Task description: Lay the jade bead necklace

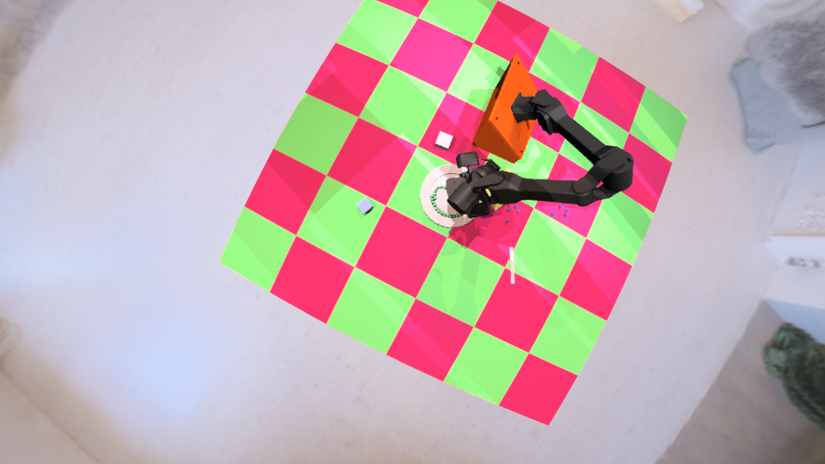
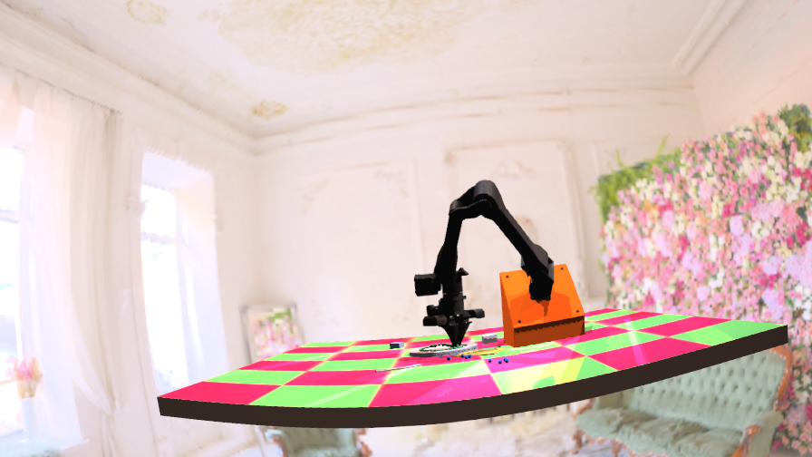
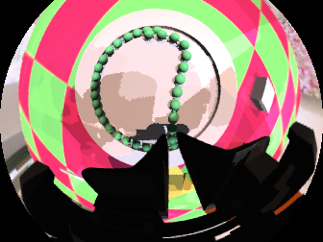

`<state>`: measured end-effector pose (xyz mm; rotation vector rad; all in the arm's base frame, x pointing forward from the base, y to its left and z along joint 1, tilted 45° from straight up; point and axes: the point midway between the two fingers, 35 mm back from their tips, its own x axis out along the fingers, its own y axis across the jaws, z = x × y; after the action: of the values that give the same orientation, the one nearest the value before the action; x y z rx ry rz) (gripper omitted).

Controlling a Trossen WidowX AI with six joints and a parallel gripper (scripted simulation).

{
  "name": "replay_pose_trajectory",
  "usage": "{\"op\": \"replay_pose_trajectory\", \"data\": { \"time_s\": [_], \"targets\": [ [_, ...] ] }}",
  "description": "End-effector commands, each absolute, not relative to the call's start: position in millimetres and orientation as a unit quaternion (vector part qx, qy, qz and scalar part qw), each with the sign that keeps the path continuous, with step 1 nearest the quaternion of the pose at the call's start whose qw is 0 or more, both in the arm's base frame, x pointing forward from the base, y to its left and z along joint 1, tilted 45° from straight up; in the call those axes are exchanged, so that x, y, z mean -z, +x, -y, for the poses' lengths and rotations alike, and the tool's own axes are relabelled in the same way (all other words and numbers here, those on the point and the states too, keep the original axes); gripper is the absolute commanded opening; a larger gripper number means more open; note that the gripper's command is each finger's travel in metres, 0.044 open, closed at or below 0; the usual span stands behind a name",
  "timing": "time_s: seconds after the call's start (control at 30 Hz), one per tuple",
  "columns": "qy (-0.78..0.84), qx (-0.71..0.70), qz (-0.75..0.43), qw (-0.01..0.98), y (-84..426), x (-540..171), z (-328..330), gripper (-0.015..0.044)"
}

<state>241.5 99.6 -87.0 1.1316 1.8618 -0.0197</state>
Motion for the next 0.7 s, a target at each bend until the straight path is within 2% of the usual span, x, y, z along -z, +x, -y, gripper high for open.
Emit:
{"op": "replay_pose_trajectory", "data": {
  "time_s": [0.0,0.67],
  "targets": [
    [0.46,0.008,-0.757,0.463,241.7,86.9,-99.6,0.0],
    [0.461,0.008,-0.758,0.462,241.3,85.5,-98.2,0.0]
  ]
}}
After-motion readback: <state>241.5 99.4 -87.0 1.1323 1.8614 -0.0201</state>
